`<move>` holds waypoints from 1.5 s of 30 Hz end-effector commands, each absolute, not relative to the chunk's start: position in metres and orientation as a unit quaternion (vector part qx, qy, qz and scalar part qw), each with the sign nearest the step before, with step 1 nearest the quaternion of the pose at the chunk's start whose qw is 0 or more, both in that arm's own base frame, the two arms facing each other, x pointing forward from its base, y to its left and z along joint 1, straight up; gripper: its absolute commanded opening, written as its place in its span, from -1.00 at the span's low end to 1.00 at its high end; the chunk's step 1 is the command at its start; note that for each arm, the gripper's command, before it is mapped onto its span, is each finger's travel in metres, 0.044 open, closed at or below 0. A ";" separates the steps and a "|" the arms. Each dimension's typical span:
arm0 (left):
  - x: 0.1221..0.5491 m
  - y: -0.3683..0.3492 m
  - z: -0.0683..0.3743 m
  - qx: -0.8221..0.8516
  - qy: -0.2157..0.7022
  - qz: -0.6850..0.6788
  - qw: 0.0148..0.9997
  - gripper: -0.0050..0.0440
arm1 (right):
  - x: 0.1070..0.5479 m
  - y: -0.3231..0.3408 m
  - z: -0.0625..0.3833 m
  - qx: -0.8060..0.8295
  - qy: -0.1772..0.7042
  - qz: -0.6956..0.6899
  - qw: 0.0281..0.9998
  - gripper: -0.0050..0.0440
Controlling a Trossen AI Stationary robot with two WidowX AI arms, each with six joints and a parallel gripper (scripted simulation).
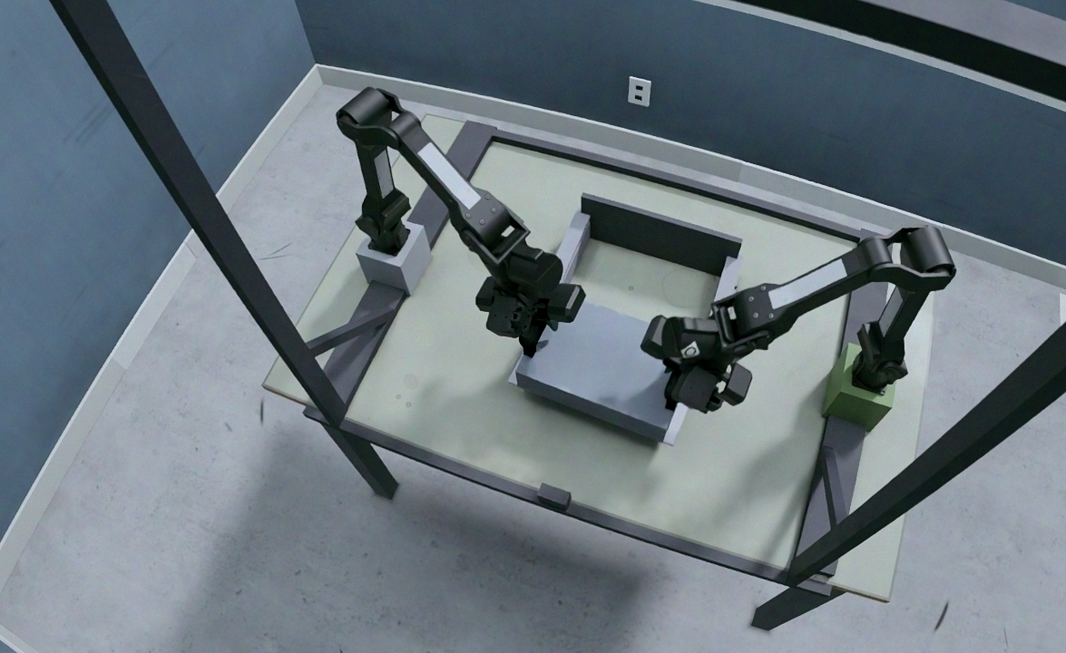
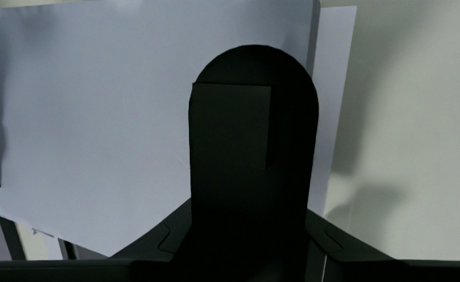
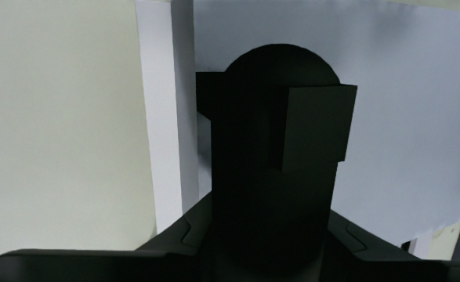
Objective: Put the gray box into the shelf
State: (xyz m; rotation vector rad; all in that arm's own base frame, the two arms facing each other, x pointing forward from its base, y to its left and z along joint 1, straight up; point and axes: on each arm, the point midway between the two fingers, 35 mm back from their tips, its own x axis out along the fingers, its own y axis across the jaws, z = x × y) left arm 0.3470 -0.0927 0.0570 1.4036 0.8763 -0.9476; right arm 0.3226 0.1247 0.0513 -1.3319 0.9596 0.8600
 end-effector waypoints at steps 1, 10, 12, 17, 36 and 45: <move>0.350 -0.098 0.081 0.600 0.363 -0.387 0.599 -0.39 | 0.323 0.121 0.071 -0.580 0.382 0.375 0.613 -0.40; 0.350 -0.089 0.082 0.599 0.365 -0.385 0.600 -0.39 | 0.323 0.108 0.071 -0.582 0.380 0.377 0.612 -0.40; 0.350 -0.086 0.082 0.599 0.365 -0.385 0.600 -0.39 | 0.323 0.105 0.071 -0.582 0.380 0.377 0.612 -0.40; 0.350 -0.078 0.082 0.599 0.365 -0.385 0.599 -0.39 | 0.323 0.096 0.071 -0.582 0.380 0.377 0.611 -0.40; 0.349 -0.052 0.081 0.595 0.374 -0.377 0.604 -0.39 | 0.324 0.069 0.069 -0.590 0.375 0.383 0.604 -0.40; 0.349 -0.038 0.080 0.595 0.374 -0.377 0.603 -0.39 | 0.324 0.056 0.068 -0.591 0.375 0.382 0.603 -0.40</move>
